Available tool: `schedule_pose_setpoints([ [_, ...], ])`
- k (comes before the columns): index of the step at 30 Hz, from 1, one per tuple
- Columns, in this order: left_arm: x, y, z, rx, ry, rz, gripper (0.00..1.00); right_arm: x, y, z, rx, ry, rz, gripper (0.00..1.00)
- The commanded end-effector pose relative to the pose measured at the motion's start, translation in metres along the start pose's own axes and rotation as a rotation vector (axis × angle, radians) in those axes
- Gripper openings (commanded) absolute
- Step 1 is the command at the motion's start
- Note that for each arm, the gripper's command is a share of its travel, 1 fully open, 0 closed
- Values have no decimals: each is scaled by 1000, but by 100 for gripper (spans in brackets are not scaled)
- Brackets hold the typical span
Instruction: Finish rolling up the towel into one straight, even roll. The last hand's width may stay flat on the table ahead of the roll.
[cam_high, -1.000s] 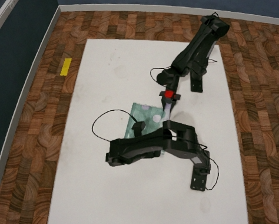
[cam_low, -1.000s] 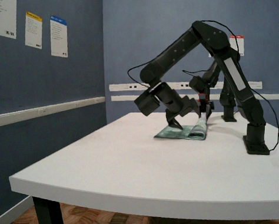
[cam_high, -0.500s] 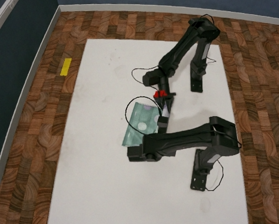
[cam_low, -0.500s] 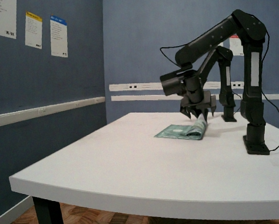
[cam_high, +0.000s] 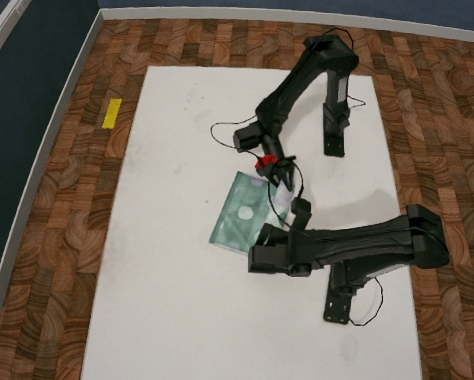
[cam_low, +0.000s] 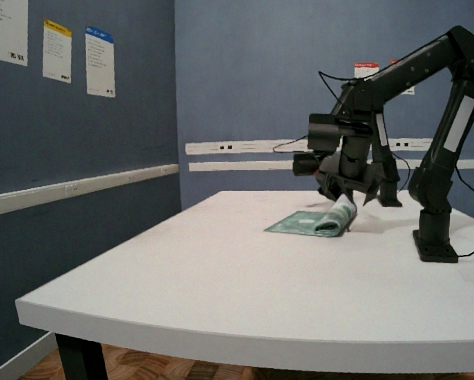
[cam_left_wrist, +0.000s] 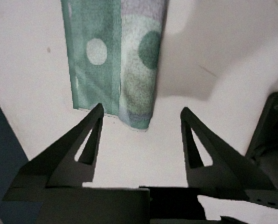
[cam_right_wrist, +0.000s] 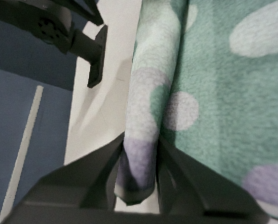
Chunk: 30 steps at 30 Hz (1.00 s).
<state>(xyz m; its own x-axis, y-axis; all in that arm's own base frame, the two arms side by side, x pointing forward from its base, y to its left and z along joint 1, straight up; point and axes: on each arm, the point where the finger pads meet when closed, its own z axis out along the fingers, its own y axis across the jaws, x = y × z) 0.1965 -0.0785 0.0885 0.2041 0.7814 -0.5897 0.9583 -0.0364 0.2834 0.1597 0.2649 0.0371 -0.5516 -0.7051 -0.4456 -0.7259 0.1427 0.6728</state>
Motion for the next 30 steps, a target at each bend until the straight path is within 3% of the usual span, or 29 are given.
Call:
schedule_pose_setpoints([
  [1,-4,10,0,-65,-27,18,98,-9,9,-5,-61,-13,-1,30],
  [13,1,26,-5,-38,-41,51,98,-4,1,2,-61,-13,-1,30],
  [30,39,0,46,-46,-37,41,98,-4,1,2,-61,-13,-1,30],
])
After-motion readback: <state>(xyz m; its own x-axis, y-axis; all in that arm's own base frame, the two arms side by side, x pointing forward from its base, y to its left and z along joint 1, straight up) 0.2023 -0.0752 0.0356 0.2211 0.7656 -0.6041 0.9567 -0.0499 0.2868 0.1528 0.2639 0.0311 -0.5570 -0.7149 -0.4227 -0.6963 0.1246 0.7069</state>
